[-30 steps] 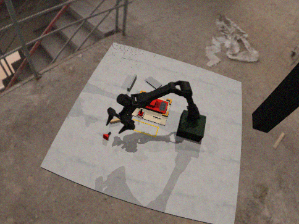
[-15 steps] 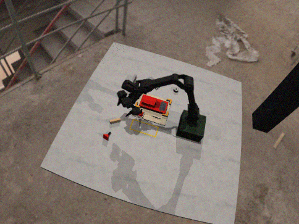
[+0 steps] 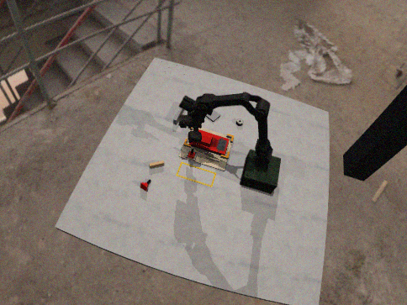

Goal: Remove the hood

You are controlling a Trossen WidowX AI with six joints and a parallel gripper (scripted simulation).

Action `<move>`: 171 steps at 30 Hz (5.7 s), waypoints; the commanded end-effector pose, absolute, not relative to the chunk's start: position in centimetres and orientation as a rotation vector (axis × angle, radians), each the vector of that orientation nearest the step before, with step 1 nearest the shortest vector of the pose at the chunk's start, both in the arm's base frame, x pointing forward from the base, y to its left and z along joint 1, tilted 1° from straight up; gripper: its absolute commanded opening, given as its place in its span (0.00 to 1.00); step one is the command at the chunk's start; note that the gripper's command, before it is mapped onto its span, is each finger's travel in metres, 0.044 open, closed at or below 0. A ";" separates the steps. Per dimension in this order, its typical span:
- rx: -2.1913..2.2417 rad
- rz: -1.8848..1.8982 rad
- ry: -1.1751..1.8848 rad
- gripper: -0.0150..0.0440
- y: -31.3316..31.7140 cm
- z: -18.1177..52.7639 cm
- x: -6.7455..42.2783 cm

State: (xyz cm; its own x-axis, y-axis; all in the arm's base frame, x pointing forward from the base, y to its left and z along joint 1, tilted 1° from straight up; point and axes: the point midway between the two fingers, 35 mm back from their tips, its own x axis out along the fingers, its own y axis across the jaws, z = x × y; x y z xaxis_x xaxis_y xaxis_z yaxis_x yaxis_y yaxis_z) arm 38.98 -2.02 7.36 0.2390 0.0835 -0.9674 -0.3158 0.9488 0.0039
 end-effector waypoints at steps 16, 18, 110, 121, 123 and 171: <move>-0.010 -0.020 1.519 1.00 -7.6 6.8 33.1; -0.010 -0.020 1.519 1.00 -7.6 6.7 33.1; -0.010 -0.020 1.519 1.00 -7.8 1.5 33.3; -0.010 -0.020 1.519 1.00 -7.8 0.9 33.4; -0.010 -0.020 1.519 1.00 -7.8 0.8 33.4; -0.008 -0.017 1.513 0.25 -7.8 0.5 33.6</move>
